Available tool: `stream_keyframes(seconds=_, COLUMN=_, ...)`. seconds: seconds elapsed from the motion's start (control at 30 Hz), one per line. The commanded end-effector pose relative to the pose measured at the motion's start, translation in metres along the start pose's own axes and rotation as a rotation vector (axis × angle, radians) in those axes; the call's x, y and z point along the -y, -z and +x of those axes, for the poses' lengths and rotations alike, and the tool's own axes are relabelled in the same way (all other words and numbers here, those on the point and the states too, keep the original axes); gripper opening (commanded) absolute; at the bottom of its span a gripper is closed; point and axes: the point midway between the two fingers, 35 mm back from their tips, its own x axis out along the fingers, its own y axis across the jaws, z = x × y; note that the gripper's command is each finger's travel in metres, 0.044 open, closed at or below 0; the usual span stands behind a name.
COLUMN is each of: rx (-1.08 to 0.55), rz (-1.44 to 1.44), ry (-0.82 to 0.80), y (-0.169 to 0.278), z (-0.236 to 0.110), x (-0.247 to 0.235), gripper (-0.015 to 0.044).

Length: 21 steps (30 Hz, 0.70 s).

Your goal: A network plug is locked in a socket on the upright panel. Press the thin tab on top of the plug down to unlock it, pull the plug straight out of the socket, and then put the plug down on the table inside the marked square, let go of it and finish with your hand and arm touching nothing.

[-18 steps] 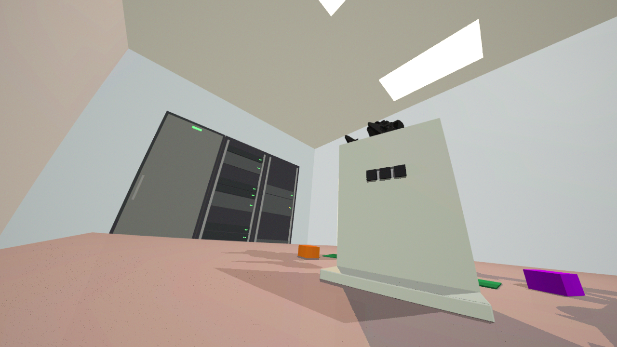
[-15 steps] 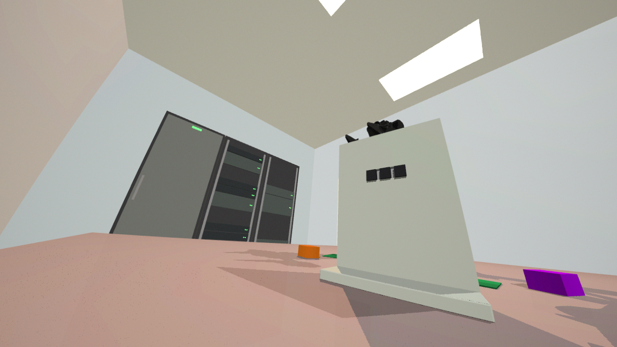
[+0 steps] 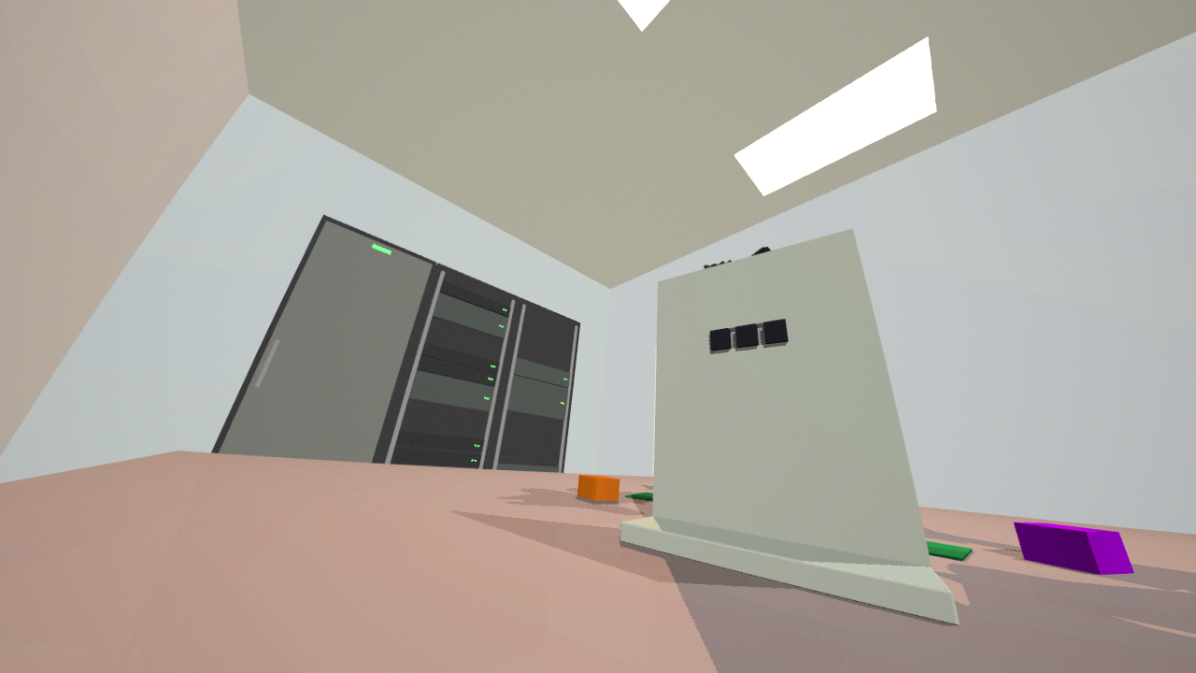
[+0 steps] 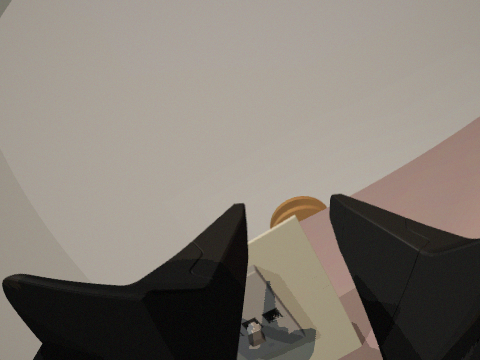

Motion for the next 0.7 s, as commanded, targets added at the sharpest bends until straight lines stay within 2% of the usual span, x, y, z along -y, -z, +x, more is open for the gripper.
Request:
stream_keyframes(seconds=0.0, rx=-0.041, rz=0.171, ry=-0.050, y=0.027, z=0.001, x=0.005, gripper=0.0156)
stream_keyframes(seconds=0.33, rx=-0.140, rz=0.521, ry=-0.131, y=0.077, z=-0.010, x=0.010, gripper=0.0156)
stream_keyframes(seconds=0.67, rx=-0.272, rz=0.870, ry=-0.179, y=0.120, z=-0.035, x=0.010, gripper=0.0156)
